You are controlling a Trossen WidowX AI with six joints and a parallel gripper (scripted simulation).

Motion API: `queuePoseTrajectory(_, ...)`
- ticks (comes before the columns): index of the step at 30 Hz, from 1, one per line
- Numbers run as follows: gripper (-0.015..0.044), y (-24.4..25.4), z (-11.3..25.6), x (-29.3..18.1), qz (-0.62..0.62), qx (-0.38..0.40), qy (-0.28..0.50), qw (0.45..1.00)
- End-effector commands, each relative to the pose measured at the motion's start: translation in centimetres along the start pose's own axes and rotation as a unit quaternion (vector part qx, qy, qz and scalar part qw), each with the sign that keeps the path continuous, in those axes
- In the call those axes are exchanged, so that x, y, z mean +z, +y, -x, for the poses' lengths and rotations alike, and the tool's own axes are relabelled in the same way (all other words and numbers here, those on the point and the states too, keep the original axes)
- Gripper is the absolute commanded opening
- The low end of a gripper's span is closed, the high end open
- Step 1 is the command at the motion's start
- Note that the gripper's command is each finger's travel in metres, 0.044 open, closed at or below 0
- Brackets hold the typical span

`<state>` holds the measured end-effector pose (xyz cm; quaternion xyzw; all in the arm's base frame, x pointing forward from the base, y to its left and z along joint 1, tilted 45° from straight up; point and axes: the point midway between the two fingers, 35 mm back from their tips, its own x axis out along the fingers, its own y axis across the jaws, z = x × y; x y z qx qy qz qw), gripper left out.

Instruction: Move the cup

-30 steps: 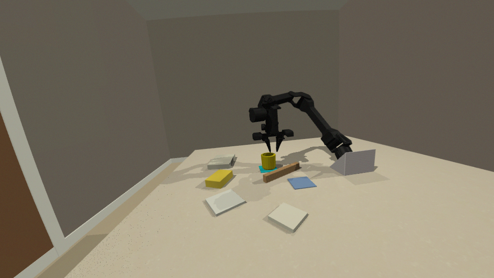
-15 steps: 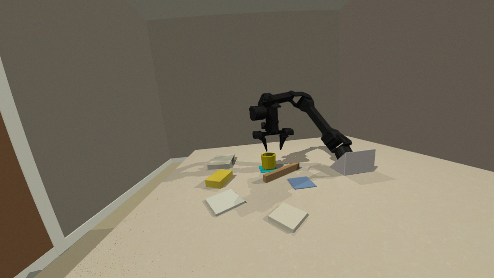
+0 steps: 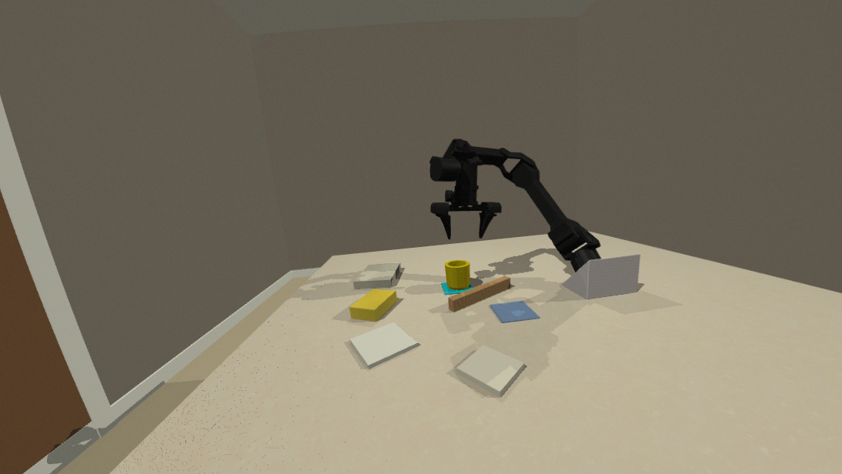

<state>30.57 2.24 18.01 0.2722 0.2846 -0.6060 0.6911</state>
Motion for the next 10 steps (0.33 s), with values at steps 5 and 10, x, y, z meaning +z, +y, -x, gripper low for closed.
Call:
queuePoseTrajectory(5, 0.0440, 0.03, 0.72, 0.05, 0.005, 0.007, 0.002, 1.000)
queuePoseTrajectory(10, 0.0440, 0.03, 0.72, 0.05, 0.005, 0.007, 0.002, 1.000)
